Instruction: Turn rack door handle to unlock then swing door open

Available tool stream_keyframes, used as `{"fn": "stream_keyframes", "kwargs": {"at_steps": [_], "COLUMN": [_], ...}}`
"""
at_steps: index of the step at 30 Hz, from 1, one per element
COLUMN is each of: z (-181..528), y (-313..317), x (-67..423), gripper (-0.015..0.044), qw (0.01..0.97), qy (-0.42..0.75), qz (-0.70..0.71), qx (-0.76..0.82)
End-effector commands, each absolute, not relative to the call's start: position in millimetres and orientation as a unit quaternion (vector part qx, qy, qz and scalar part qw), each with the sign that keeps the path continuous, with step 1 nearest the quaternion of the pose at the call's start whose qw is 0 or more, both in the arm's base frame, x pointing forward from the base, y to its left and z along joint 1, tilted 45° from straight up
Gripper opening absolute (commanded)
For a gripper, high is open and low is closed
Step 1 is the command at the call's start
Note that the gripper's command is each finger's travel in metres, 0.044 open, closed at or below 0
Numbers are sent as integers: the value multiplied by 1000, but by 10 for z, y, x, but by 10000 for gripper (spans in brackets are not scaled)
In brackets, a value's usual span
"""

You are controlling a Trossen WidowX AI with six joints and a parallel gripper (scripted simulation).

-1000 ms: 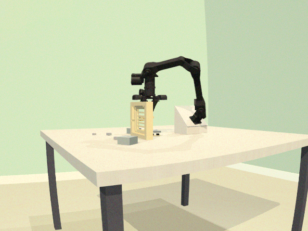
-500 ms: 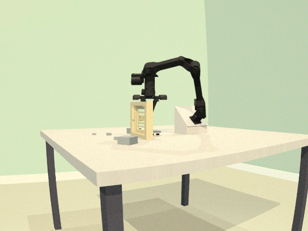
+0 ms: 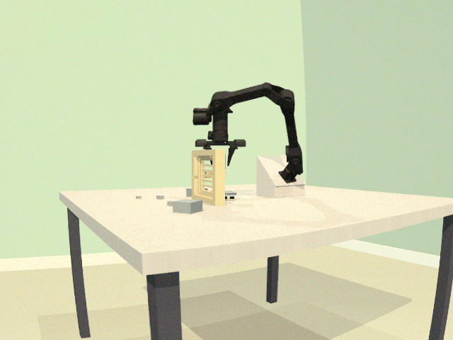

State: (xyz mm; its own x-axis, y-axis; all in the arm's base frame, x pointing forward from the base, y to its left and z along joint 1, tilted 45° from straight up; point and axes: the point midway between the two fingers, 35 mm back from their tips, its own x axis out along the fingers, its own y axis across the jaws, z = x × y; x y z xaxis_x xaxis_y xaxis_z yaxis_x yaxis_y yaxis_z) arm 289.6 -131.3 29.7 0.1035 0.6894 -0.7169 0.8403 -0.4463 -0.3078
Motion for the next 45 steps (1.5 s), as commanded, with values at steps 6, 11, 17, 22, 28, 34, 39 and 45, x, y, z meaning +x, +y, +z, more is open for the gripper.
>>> {"fn": "stream_keyframes", "kwargs": {"at_steps": [6, 11, 17, 22, 28, 34, 39, 45], "z": [299, 299, 299, 299, 299, 299, 299, 299], "y": [-1309, -1309, -1309, -1310, -1310, -1310, -1310, -1310], "x": [2903, 2903, 2903, 2903, 2903, 2903, 2903, 2903], "gripper": [292, 292, 292, 292, 292, 292, 292, 292], "qw": [228, 314, 410, 484, 562, 628, 672, 712], "qy": [589, 624, 653, 666, 668, 655, 634, 595], "qz": [-317, -241, -146, -65, 35, 133, 213, 305], "qx": [708, 674, 620, 565, 487, 398, 318, 215]}}
